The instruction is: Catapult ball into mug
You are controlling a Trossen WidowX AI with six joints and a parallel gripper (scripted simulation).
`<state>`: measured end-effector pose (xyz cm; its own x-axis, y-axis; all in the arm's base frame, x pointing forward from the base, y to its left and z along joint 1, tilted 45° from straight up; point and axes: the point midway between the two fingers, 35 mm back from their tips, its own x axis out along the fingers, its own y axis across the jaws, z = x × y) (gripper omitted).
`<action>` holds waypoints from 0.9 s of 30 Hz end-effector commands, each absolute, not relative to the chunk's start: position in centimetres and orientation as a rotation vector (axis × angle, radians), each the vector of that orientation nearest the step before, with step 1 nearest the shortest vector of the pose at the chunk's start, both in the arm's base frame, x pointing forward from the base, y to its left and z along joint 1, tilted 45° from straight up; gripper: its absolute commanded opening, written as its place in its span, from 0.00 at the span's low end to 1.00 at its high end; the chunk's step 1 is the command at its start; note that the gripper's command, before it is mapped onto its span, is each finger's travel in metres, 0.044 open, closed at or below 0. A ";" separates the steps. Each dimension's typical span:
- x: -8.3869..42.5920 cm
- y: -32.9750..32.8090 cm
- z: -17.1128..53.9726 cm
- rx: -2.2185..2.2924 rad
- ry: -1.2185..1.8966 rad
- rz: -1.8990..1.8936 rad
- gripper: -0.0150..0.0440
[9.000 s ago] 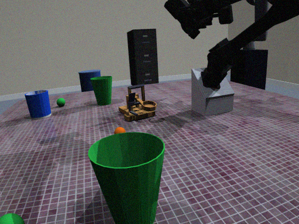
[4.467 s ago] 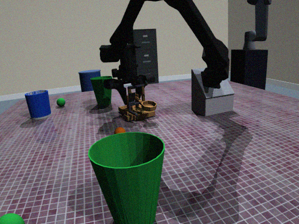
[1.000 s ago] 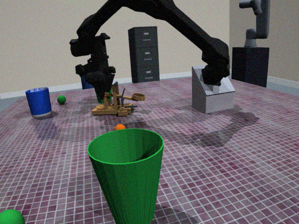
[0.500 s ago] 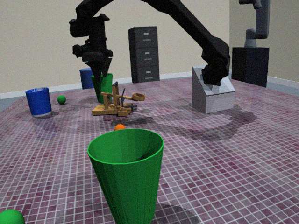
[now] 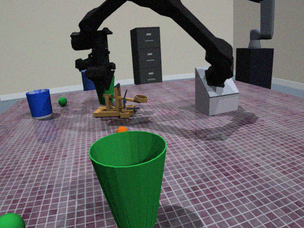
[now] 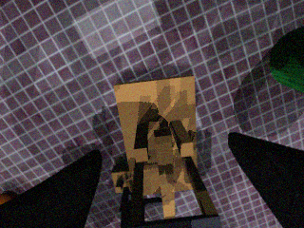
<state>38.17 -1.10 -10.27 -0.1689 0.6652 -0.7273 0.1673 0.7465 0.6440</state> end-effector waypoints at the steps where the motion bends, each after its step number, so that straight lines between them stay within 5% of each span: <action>1: 37.7 -0.4 -10.9 0.677 1.727 0.504 1.00; 27: 36.9 2.3 -13.7 0.678 1.727 0.506 1.00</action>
<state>37.37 1.97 -13.32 -0.1713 0.6671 -0.7250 0.1656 0.7449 0.6463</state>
